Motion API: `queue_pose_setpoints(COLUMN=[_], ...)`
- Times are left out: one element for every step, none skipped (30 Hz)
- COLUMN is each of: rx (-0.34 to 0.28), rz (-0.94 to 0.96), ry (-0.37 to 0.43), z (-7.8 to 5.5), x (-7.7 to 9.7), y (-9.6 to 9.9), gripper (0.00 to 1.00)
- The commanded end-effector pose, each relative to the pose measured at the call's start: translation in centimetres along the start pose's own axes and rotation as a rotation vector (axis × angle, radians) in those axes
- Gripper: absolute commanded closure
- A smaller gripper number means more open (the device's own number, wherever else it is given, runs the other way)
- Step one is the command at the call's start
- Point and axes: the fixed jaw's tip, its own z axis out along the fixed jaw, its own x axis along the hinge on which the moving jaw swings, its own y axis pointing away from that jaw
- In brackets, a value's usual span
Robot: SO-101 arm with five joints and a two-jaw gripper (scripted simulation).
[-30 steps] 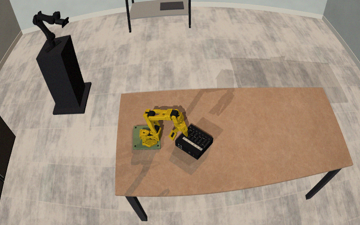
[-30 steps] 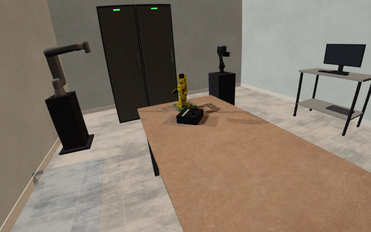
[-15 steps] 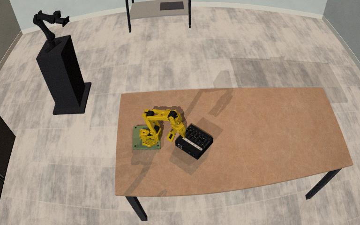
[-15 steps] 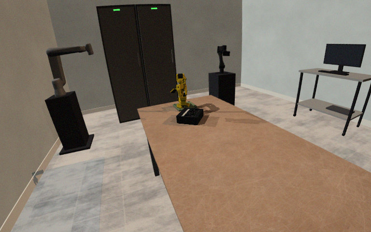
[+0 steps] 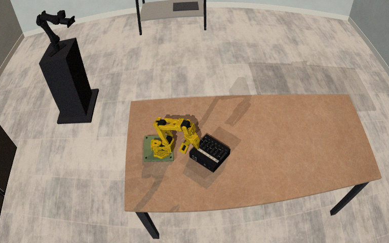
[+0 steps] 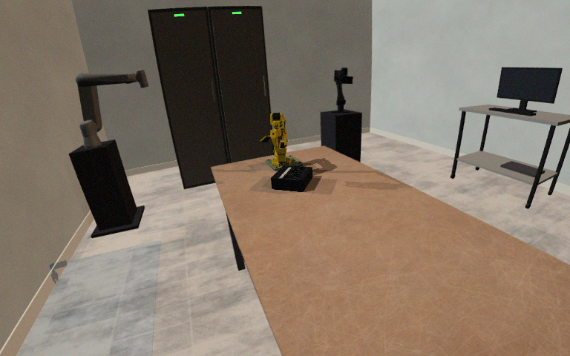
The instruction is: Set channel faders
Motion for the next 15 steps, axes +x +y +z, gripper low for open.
queue_pose_setpoints(rx=[0.013, 0.014, 0.014, 0.014, 0.014, 0.014, 0.014, 0.014, 0.014, 0.014, 0.014, 0.014, 0.014, 0.015, 0.015], rz=[-0.002, -0.003, -0.004, -0.004, -0.005, -0.005, -0.005, -0.005, -0.005, -0.005, -0.005, -0.005, -0.005, -0.006, -0.006], ry=[-0.008, -0.008, -0.008, -0.008, -0.009, -0.009, -0.009, -0.009, -0.009, -0.009, -0.009, -0.009, -0.009, -0.009, -0.009], z=[0.00, 0.00, 0.00, 0.00, 0.00, 0.00, 0.00, 0.00, 0.00, 0.00, 0.00, 0.00, 0.00, 0.01, 0.02], x=[-0.36, -0.37, -0.38, -0.39, -0.39, -0.39, -0.40, -0.40, -0.40, -0.40, -0.40, -0.40, -0.40, -0.39, -0.38], y=[-0.36, -0.37, -0.37, -0.38, -0.38, -0.38, -0.38, -0.38, -0.38, -0.38, -0.38, -0.38, -0.38, -0.38, -0.37], gripper=[1.00, 1.00, 1.00, 1.00, 1.00, 1.00, 1.00, 1.00, 1.00, 1.00, 1.00, 1.00, 1.00, 1.00, 1.00])
